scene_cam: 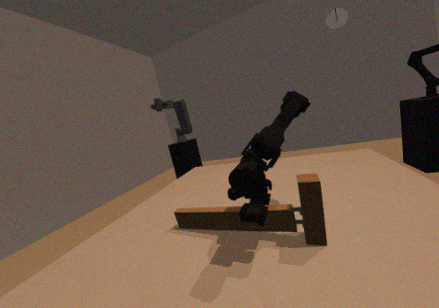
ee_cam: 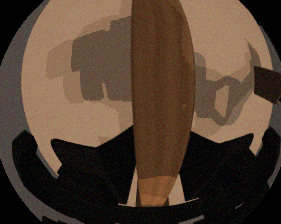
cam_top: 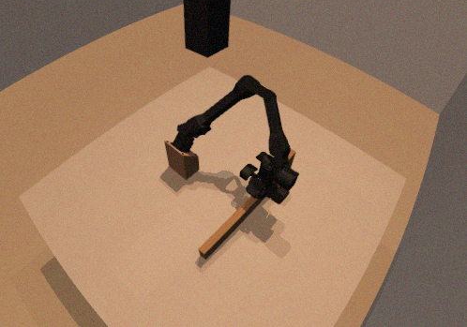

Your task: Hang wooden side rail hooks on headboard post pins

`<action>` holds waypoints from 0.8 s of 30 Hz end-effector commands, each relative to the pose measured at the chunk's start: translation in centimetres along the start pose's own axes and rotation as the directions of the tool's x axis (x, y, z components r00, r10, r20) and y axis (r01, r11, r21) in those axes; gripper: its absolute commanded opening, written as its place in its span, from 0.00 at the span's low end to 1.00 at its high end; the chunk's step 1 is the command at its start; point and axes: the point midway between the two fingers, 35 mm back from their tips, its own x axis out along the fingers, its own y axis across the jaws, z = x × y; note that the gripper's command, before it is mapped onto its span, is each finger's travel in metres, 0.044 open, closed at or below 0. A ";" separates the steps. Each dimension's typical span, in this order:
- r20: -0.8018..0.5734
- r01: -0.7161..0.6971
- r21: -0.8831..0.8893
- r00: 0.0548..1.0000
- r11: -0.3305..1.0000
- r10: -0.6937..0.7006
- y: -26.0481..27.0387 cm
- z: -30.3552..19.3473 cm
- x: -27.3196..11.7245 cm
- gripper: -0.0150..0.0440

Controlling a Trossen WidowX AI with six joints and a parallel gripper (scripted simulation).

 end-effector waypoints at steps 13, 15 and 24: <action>0.000 -0.015 -0.002 1.000 1.000 0.015 0.4 -0.2 -0.5 0.25; 0.000 -0.015 -0.002 1.000 1.000 0.015 0.4 -0.3 -0.5 0.25; 0.000 -0.015 -0.002 1.000 1.000 0.015 0.3 -0.4 -0.4 0.25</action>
